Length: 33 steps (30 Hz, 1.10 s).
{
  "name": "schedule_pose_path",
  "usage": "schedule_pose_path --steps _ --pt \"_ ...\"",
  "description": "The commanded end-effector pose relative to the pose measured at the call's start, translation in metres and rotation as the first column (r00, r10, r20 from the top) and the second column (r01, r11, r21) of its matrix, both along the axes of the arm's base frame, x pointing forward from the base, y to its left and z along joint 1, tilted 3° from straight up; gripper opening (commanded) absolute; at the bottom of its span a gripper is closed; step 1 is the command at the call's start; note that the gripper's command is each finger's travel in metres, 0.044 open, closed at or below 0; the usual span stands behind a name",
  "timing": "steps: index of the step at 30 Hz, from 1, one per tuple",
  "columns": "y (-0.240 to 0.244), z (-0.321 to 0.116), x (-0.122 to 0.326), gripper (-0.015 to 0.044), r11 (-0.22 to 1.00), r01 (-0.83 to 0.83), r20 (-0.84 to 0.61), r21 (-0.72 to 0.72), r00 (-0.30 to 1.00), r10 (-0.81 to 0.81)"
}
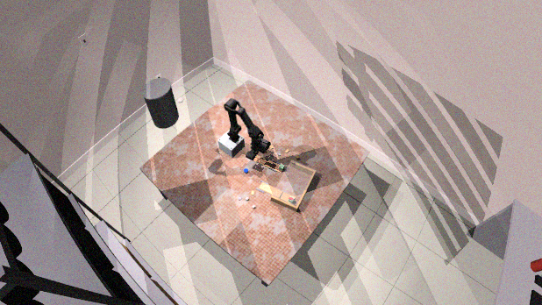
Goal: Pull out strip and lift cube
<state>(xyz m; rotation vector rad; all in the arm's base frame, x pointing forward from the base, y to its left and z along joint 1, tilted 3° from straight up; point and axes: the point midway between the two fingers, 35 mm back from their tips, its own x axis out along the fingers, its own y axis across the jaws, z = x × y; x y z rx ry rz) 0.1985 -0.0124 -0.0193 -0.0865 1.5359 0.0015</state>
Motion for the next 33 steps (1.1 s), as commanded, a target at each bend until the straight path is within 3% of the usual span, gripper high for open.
schedule_pose_path --steps 1,15,33 --pt "0.001 0.003 0.012 0.0079 1.0 -0.001 0.0 0.001 1.0 0.001" --pt "0.006 0.009 0.061 0.044 1.0 -0.005 0.005 0.001 1.0 0.005" --pt "0.012 0.019 0.123 0.044 1.0 -0.005 0.011 0.002 1.0 0.005"
